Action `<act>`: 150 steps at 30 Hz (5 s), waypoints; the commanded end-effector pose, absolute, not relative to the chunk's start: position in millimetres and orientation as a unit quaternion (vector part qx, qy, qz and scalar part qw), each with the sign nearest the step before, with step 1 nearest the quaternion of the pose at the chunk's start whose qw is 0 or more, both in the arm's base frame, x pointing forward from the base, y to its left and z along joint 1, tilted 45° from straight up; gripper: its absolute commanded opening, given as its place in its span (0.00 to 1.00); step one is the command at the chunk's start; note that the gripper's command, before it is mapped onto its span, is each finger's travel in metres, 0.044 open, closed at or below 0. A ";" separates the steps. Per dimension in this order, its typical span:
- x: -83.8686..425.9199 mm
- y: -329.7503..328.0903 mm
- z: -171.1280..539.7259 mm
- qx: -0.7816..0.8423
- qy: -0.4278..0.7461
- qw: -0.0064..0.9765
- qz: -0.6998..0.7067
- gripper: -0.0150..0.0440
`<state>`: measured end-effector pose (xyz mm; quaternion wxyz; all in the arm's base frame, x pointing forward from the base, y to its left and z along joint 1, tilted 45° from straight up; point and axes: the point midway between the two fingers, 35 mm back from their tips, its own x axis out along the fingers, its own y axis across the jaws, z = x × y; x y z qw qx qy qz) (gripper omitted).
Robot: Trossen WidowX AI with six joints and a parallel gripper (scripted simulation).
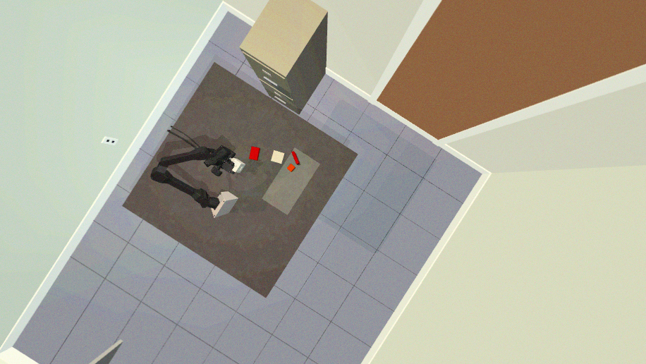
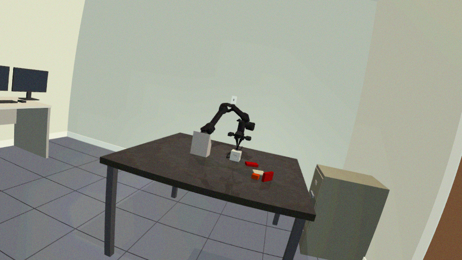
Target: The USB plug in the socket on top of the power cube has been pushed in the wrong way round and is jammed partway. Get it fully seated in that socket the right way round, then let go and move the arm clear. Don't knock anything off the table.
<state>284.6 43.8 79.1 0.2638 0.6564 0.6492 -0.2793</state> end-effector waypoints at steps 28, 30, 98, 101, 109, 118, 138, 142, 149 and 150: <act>286.3 27.9 95.0 0.656 0.648 0.269 -0.277 0.25; 286.3 26.9 96.0 0.656 0.648 0.269 -0.277 0.25; 284.6 27.3 95.6 0.291 0.661 0.645 0.248 0.25; 284.6 27.3 95.6 0.265 0.651 0.656 0.274 0.25; 284.6 27.3 95.5 0.195 0.619 0.680 0.341 0.25; 284.5 27.3 95.5 0.114 0.575 0.698 0.411 0.25; 284.5 27.3 95.5 -0.071 0.449 0.704 0.546 0.25; 284.5 27.3 95.5 -0.108 0.420 0.699 0.569 0.25; 284.5 27.3 95.5 -0.171 0.366 0.687 0.605 0.25; 284.5 27.3 95.5 -0.180 0.358 0.684 0.609 0.25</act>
